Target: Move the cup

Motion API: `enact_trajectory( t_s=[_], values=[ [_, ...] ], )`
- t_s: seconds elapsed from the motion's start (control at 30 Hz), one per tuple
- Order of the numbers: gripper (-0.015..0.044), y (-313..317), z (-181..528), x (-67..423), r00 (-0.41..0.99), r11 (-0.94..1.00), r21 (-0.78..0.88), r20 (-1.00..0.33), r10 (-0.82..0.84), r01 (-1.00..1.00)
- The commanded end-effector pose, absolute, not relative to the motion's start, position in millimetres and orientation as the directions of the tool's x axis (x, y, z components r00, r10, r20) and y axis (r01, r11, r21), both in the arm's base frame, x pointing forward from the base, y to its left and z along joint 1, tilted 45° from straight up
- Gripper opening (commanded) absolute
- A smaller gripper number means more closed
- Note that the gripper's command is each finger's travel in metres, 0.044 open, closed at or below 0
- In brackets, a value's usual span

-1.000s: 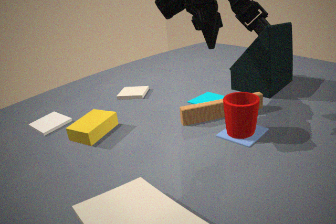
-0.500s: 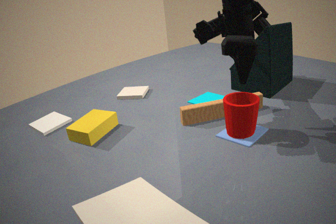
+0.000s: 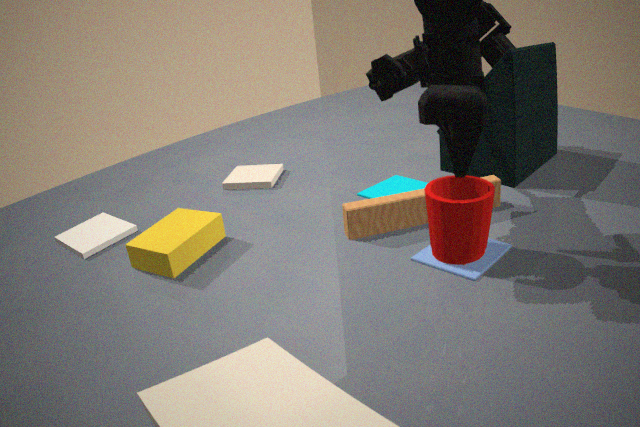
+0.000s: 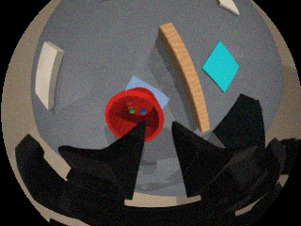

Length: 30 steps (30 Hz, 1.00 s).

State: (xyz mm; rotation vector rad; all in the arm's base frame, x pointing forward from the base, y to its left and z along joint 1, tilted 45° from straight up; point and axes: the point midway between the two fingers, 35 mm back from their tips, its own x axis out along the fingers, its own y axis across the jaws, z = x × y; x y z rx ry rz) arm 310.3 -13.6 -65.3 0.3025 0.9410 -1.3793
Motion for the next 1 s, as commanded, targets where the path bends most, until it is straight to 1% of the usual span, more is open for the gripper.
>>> enact_trajectory(
  t_s=[0.0,0.87,0.97],
  values=[
    [0.0148,-18,-70,309,-0.090,0.223,-0.335,-0.710,-0.698,0.916],
    [0.0148,-45,-97,304,-0.090,0.221,-0.336,-0.708,-0.700,0.916],
    [0.0069,-44,-95,305,-0.092,0.218,-0.333,-0.711,-0.697,0.917]
  ],
)
